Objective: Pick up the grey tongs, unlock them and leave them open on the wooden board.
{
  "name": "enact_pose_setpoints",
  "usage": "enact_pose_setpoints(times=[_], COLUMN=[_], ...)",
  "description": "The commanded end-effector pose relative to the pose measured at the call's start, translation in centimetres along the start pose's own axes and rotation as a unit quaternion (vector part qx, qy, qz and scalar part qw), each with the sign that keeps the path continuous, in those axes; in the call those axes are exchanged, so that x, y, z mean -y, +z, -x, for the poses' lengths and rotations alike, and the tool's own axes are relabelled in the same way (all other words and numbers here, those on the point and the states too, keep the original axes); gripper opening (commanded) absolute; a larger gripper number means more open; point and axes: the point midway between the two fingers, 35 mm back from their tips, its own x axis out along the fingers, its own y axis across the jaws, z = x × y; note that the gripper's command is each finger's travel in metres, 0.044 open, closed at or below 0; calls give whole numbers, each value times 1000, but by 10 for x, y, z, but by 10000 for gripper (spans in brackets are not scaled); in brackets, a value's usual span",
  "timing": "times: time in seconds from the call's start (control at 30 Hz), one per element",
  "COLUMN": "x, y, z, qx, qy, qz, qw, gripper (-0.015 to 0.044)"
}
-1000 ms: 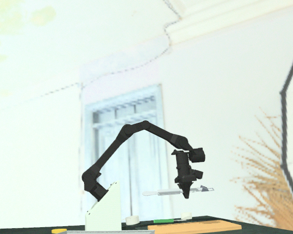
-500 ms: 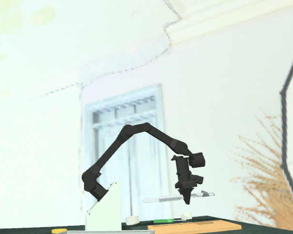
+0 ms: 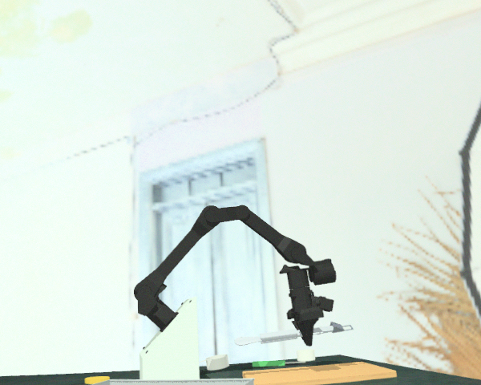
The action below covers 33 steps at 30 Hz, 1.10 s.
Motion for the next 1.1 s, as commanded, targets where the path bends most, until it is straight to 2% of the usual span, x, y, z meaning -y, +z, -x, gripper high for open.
enact_pose_setpoints(times=[0.0,0.83,1.07], x=[0,1,0], y=[-4,-14,-11], z=[-9,-39,-37], qx=[-1,16,18], qy=[-2,-1,1], qz=[3,3,0], qw=[1000,1000,1000], gripper=[-150,-150,34])
